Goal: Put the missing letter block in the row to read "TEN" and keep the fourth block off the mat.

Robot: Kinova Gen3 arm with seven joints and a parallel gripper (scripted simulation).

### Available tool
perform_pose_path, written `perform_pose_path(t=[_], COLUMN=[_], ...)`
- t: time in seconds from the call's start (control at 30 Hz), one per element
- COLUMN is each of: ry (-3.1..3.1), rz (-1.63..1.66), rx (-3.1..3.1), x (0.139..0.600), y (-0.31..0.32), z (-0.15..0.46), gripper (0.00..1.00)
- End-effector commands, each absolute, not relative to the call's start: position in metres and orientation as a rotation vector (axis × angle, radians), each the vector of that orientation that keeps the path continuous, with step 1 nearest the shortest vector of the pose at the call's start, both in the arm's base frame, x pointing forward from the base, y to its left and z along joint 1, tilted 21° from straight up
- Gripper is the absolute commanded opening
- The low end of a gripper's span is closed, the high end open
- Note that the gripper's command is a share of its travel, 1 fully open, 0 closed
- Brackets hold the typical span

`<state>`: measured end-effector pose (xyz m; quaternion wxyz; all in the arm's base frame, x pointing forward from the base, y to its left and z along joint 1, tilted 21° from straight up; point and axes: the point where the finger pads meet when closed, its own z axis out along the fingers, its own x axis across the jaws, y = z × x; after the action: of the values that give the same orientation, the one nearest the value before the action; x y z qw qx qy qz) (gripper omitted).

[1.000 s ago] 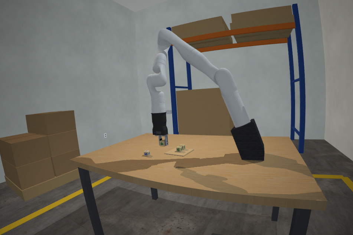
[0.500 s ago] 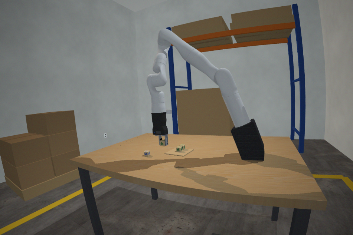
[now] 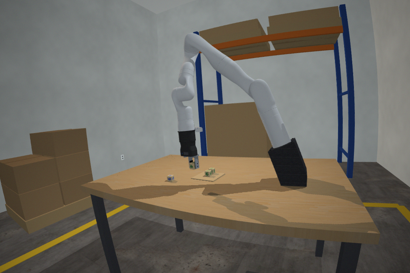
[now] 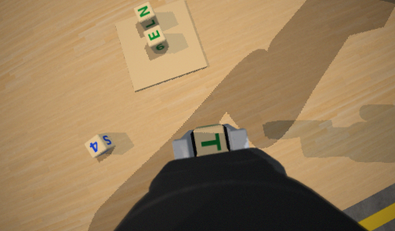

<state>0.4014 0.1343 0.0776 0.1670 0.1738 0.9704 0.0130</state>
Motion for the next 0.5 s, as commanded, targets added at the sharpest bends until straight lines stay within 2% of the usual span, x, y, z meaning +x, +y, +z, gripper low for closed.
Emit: perform_pose_path(t=[0.0,0.47], ry=[2.736,2.529], rz=[0.063,0.166], rx=[0.677,1.368], x=[0.396,0.378], y=[0.125,0.104], z=[0.076,0.07], gripper=[0.57,0.57])
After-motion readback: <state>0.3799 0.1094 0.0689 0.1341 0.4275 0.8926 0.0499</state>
